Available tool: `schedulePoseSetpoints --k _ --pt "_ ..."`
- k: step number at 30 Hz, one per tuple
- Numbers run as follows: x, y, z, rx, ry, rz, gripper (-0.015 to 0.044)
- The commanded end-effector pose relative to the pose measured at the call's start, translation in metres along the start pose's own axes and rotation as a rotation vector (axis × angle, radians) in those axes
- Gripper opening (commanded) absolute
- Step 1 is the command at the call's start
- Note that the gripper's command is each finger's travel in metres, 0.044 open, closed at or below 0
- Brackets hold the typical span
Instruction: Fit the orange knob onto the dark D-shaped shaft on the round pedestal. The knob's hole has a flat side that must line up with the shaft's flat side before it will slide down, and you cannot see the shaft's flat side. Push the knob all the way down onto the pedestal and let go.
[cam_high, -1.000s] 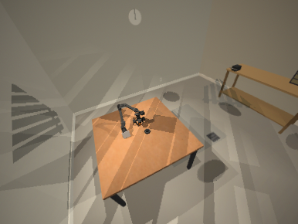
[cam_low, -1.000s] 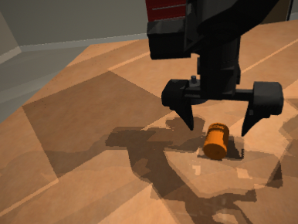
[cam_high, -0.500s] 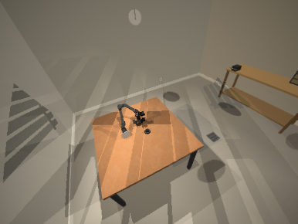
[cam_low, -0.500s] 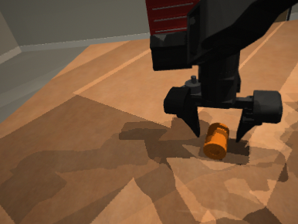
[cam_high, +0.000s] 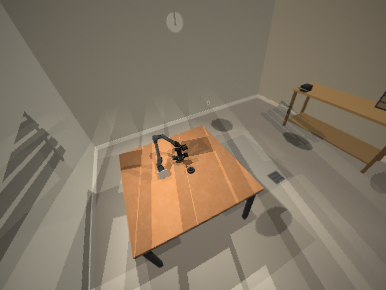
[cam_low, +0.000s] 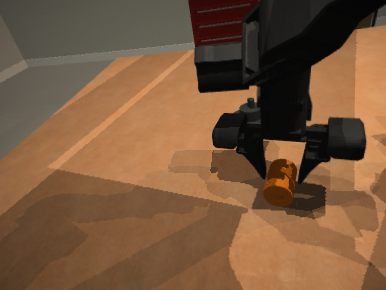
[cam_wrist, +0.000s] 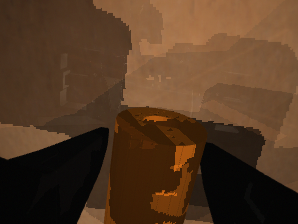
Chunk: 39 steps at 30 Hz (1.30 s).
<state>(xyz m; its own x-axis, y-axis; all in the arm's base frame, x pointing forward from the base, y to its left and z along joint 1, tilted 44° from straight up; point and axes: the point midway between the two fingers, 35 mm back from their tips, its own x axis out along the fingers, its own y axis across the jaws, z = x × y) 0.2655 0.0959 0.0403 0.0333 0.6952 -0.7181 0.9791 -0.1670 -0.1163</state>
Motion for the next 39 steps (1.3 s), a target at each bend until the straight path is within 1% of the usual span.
schedulePoseSetpoints --k 1,6,11,39 --pt "0.001 0.0 0.0 0.005 0.005 -0.004 0.0213" --pt "0.001 0.0 0.0 0.005 0.005 -0.004 0.018" --pt "0.0 0.0 0.0 0.004 -0.004 -0.003 0.0179" --pt "-0.014 0.0 -0.022 -0.002 -0.393 0.0 0.0179"
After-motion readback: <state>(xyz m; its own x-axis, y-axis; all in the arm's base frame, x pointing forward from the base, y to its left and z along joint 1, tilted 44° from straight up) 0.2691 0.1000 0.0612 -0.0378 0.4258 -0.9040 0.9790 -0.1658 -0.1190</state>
